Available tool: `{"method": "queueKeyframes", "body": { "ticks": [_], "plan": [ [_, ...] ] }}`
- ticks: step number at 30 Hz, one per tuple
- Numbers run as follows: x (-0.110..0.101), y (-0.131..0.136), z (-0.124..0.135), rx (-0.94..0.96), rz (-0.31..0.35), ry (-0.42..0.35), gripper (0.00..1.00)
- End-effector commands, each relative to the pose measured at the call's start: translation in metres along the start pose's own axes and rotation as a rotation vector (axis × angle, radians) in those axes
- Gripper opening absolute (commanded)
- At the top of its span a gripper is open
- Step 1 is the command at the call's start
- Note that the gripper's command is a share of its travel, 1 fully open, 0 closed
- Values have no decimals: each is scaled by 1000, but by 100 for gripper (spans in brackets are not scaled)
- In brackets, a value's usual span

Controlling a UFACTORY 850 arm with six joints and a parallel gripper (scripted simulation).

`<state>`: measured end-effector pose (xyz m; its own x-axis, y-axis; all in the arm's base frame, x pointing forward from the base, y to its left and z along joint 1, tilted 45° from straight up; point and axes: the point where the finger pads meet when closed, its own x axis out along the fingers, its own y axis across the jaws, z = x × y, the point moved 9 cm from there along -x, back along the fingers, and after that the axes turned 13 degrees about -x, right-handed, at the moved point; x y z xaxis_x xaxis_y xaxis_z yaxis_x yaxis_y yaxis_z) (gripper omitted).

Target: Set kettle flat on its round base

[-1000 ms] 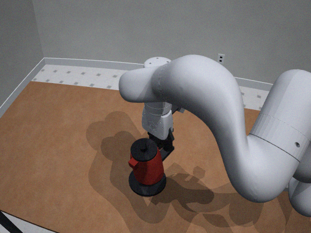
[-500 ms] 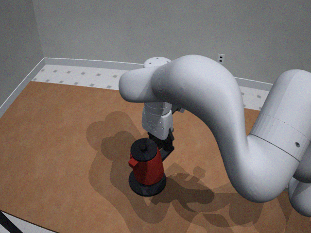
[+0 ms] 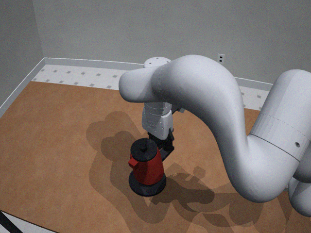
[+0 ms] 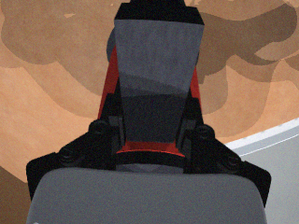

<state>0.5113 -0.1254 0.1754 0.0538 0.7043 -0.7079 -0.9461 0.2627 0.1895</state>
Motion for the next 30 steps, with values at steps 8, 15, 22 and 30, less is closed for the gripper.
{"method": "queueKeyframes", "body": {
  "ticks": [8,15,22,30],
  "plan": [
    [8,-1,0,-1,-2,0,0],
    [13,-1,0,-1,-2,0,0],
    [13,-1,0,-1,-2,0,0],
    [13,-1,0,-1,-2,0,0]
  ]
}}
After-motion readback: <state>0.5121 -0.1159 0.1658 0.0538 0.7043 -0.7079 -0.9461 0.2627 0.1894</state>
